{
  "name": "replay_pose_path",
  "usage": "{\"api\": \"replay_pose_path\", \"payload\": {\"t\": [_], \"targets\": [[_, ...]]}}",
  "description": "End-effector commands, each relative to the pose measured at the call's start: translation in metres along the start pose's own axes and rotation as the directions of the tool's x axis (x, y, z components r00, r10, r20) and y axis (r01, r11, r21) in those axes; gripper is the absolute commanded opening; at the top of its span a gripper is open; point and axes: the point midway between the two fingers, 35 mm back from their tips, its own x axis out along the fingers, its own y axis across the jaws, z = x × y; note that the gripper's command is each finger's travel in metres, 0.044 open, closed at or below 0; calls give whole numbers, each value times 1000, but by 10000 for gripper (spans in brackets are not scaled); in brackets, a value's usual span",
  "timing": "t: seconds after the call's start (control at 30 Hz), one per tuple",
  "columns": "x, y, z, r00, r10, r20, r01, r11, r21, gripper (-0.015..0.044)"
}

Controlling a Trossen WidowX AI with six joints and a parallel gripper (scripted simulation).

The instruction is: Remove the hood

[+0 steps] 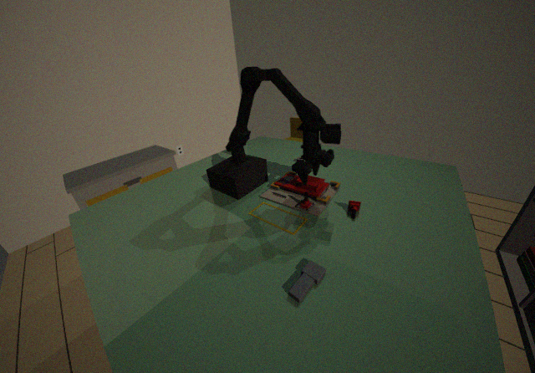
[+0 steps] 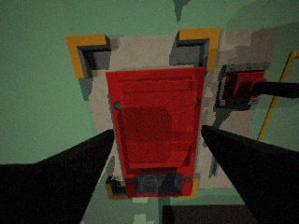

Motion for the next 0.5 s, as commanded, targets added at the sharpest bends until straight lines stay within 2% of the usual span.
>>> {"api": "replay_pose_path", "payload": {"t": [0.0,0.47], "targets": [[3,-1,0,1000,-6,1,6,1000,-3,440],[10,-1,0,1000,-6,1,6,1000,-3,440]]}}
